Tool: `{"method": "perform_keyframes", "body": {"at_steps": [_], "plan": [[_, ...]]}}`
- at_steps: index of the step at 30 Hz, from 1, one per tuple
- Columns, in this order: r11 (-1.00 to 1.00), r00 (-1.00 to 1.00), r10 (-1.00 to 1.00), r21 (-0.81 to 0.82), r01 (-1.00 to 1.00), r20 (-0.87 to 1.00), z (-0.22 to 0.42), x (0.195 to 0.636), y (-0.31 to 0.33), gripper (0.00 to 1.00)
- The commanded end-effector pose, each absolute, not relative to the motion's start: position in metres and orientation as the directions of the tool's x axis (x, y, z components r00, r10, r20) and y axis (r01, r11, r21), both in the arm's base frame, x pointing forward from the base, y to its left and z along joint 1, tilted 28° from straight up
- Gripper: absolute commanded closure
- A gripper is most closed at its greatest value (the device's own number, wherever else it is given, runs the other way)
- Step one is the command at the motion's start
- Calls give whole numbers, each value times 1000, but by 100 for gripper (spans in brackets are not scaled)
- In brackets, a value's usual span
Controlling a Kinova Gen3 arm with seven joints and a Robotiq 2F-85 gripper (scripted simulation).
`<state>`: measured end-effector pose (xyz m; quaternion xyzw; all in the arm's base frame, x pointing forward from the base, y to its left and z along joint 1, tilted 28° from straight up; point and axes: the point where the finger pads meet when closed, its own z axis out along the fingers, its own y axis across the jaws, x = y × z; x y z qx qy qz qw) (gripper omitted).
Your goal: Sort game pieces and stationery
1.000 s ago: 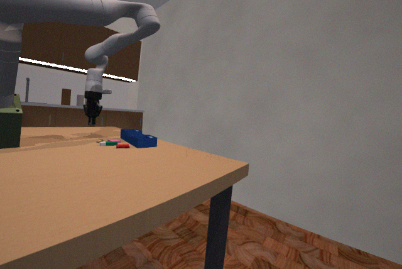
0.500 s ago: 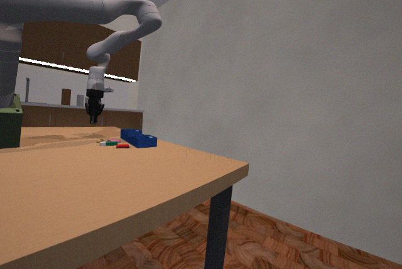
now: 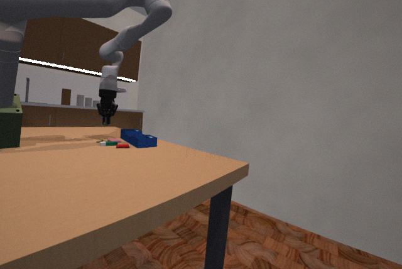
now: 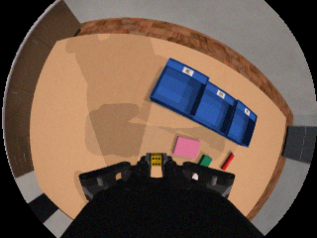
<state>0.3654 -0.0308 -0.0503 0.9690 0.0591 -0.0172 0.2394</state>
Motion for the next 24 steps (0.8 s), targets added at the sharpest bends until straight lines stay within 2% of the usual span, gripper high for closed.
{"method": "perform_keyframes", "body": {"at_steps": [1,20,24], "plan": [[-881,994,91,461,105,-53,-41,373,-47,89],[-882,995,89,461,103,-52,2,404,-129,89],[-881,995,-94,461,-104,44,13,412,-149,89]]}}
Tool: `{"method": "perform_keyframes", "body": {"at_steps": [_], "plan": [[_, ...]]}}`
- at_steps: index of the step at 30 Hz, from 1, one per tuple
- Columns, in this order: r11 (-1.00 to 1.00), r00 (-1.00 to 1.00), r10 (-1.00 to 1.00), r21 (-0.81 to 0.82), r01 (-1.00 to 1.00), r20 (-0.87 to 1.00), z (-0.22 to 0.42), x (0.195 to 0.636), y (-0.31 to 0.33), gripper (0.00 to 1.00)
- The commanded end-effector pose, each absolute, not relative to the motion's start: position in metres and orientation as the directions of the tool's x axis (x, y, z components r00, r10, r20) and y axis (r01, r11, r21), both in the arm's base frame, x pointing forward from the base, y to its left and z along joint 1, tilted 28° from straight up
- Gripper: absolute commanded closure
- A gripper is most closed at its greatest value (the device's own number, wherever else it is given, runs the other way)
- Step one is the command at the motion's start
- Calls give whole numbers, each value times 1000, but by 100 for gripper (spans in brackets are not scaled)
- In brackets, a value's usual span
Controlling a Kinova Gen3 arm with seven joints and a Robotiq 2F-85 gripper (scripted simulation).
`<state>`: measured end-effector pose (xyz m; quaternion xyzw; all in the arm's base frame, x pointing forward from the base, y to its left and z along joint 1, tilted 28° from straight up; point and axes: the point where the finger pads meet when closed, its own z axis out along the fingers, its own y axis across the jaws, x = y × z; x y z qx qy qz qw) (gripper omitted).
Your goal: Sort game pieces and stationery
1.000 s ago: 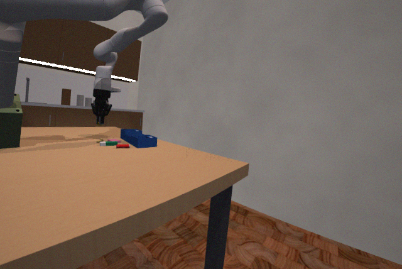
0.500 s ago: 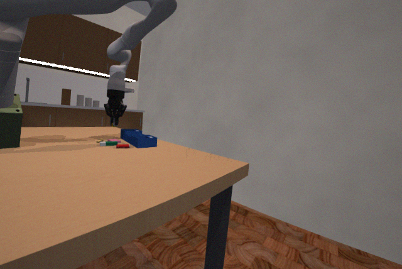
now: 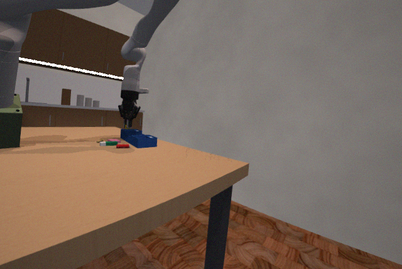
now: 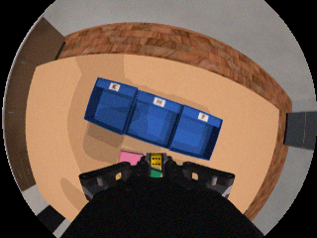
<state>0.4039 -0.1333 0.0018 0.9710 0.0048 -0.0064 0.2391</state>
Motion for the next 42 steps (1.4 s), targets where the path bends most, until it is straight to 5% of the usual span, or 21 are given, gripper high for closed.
{"method": "perform_keyframes", "body": {"at_steps": [1,10,24,42], "plan": [[-877,990,-129,459,-143,63,15,414,-154,89],[-807,911,-366,423,-412,188,34,427,-189,89],[-422,477,-780,223,-879,405,37,430,-194,89],[199,-225,-863,-104,-974,452,38,431,-195,89]]}}
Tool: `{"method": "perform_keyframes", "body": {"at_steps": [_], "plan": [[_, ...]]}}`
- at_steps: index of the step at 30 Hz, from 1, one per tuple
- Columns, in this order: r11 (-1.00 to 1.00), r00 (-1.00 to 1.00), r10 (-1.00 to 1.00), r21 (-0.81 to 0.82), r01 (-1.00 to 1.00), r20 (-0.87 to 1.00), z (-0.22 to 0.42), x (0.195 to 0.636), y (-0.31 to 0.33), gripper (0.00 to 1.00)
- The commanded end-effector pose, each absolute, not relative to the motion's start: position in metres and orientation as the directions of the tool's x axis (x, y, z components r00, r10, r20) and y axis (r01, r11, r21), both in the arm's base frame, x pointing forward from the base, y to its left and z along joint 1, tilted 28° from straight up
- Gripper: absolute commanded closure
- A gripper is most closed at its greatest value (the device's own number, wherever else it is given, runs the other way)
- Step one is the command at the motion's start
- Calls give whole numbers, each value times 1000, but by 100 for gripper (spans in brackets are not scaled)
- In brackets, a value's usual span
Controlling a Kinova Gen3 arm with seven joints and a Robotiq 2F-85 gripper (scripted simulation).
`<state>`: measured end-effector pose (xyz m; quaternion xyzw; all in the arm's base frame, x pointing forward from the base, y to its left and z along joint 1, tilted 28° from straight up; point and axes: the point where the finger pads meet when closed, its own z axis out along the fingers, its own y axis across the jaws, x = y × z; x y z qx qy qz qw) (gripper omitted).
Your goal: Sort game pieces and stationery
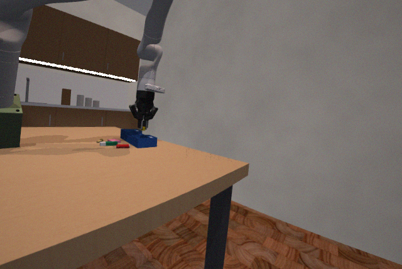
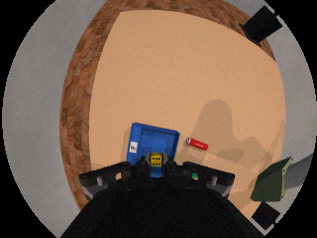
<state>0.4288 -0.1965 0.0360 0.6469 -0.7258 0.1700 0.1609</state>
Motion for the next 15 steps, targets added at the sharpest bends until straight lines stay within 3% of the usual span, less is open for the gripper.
{"method": "perform_keyframes", "body": {"at_steps": [1,3,15], "plan": [[199,-225,-863,-104,-974,452,38,431,-195,89],[265,-302,-843,-146,-953,446,38,431,-195,89],[266,-300,-843,-138,-954,447,37,429,-196,89]]}}
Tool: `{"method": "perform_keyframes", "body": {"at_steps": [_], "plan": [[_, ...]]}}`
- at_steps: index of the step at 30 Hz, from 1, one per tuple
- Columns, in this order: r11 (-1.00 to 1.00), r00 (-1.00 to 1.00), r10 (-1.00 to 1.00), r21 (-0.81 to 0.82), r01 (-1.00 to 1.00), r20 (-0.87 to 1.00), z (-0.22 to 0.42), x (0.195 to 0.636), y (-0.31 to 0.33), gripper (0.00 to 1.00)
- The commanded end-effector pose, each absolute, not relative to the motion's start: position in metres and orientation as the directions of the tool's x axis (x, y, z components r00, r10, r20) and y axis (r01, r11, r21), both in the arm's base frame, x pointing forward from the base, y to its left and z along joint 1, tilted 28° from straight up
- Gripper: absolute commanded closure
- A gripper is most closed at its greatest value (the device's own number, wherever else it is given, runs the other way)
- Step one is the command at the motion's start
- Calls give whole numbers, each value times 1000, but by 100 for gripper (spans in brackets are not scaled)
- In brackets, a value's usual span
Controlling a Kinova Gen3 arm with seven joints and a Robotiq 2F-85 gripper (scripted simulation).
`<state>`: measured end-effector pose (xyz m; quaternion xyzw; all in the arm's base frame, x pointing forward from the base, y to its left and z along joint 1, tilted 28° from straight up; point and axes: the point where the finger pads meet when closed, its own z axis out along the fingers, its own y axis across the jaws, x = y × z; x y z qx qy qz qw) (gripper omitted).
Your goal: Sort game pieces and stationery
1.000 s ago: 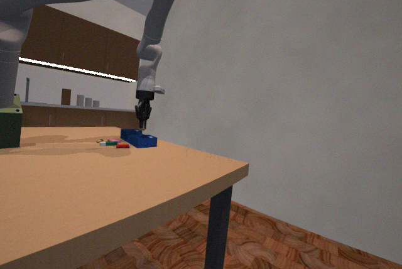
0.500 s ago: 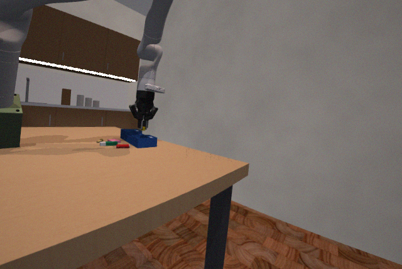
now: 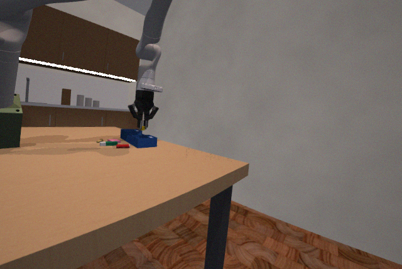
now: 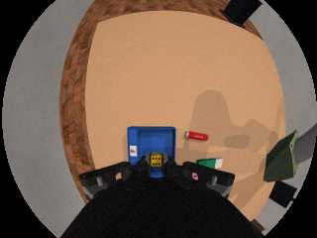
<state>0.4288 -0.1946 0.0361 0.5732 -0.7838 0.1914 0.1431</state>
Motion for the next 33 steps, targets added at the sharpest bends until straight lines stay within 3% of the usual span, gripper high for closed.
{"method": "perform_keyframes", "body": {"at_steps": [1,33], "plan": [[266,-300,-843,-138,-954,447,38,429,-196,89],[269,-305,-842,-143,-952,445,-10,430,-221,89]]}}
